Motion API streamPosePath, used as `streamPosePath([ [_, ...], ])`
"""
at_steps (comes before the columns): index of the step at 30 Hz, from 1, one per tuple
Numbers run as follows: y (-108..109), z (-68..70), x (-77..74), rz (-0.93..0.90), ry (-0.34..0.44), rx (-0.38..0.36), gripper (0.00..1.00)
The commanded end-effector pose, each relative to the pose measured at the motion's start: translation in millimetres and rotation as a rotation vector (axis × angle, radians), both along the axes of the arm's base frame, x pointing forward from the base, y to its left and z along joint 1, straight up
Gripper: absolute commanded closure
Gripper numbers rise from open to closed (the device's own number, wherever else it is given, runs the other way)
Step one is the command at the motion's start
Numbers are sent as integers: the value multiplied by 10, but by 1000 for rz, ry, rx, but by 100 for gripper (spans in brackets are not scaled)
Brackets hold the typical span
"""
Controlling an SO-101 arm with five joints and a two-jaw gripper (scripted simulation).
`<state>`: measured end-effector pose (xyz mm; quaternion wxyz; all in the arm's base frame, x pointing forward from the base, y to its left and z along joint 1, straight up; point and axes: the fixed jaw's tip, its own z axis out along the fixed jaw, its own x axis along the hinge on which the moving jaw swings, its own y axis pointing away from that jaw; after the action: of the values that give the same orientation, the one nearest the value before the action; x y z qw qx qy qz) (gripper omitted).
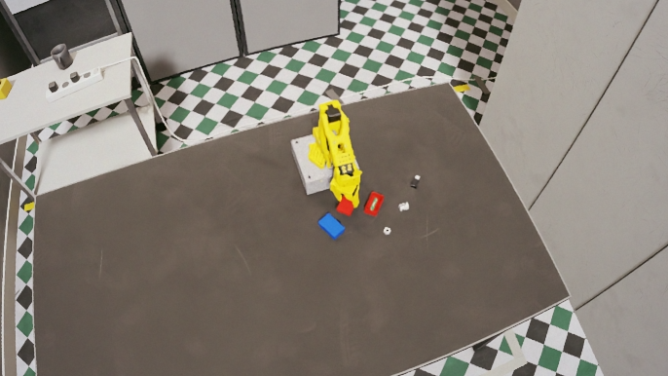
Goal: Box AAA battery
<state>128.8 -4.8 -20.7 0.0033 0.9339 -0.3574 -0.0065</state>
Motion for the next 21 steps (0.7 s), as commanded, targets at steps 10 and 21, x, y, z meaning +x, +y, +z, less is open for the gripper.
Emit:
streamPosePath([
  [10,-10,188,-5,-1,-14,2,77],
  [21,-10,199,-8,-1,-14,2,77],
])
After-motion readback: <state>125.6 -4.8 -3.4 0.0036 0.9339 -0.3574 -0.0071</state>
